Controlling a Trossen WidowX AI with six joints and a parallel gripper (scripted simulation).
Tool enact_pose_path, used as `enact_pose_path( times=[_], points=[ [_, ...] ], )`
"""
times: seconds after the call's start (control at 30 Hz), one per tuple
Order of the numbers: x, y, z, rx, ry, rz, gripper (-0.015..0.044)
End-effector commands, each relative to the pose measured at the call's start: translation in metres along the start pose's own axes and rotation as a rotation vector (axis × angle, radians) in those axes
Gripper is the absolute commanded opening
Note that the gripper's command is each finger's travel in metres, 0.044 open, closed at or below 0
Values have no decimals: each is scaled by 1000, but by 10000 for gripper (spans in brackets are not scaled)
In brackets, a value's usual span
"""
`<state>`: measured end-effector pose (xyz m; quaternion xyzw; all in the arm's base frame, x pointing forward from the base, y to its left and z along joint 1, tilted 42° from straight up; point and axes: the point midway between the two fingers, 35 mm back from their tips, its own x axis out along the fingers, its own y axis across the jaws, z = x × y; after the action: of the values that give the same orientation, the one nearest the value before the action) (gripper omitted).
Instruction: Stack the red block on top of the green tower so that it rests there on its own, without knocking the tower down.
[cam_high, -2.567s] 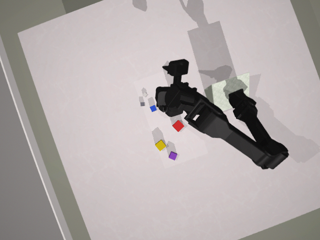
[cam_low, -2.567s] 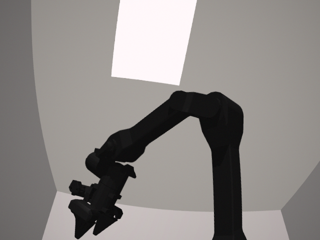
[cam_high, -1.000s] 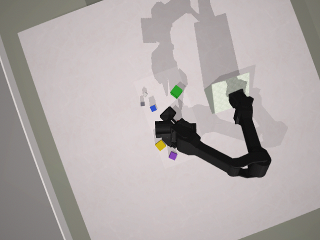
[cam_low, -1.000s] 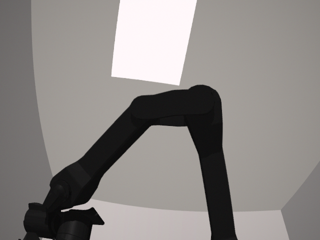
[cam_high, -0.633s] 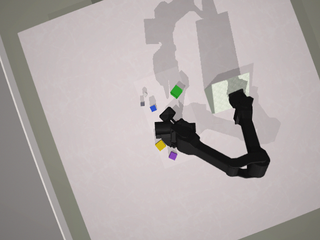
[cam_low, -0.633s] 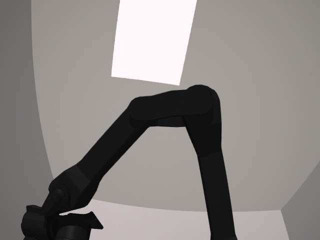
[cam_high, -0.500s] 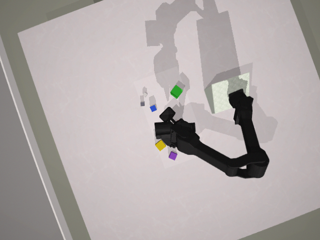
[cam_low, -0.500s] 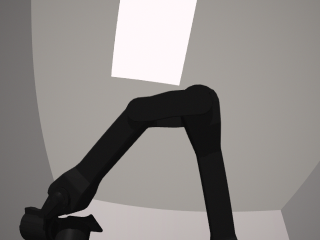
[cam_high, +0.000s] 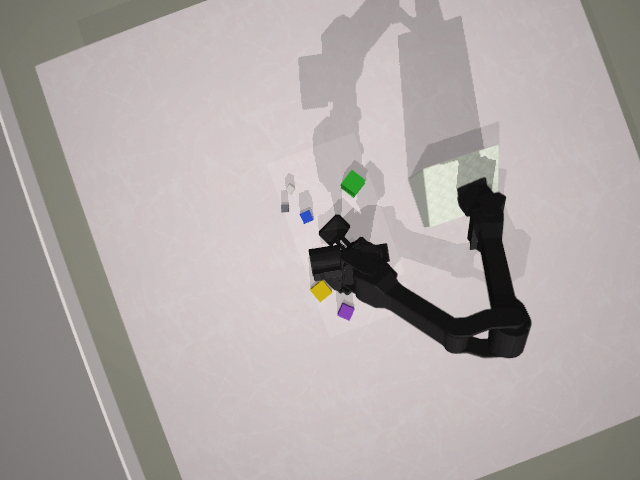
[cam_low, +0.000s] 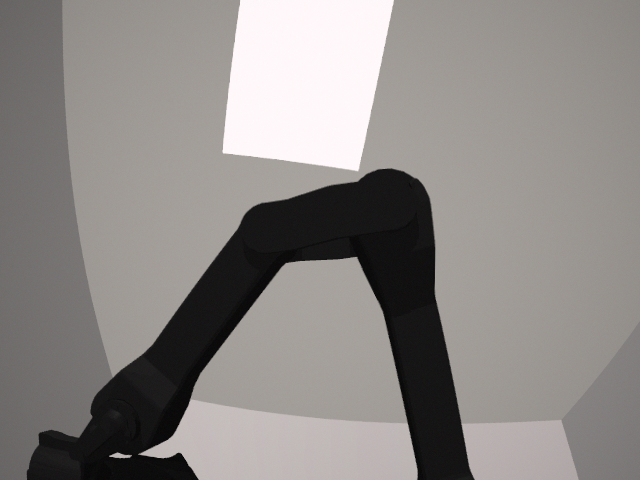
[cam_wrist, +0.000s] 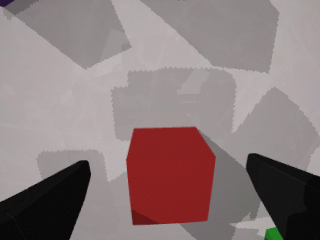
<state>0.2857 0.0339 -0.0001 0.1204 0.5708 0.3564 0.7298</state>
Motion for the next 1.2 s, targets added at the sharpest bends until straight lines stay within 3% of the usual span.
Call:
enact_pose_path(
  times=[0.0,0.7,1.07,1.17],
  points=[
    [11,1,-4,13,9,13,440],
    [12,1,-4,13,9,13,440],
    [12,1,-4,13,9,13,151],
    [12,1,-4,13,9,13,131]
  ],
)
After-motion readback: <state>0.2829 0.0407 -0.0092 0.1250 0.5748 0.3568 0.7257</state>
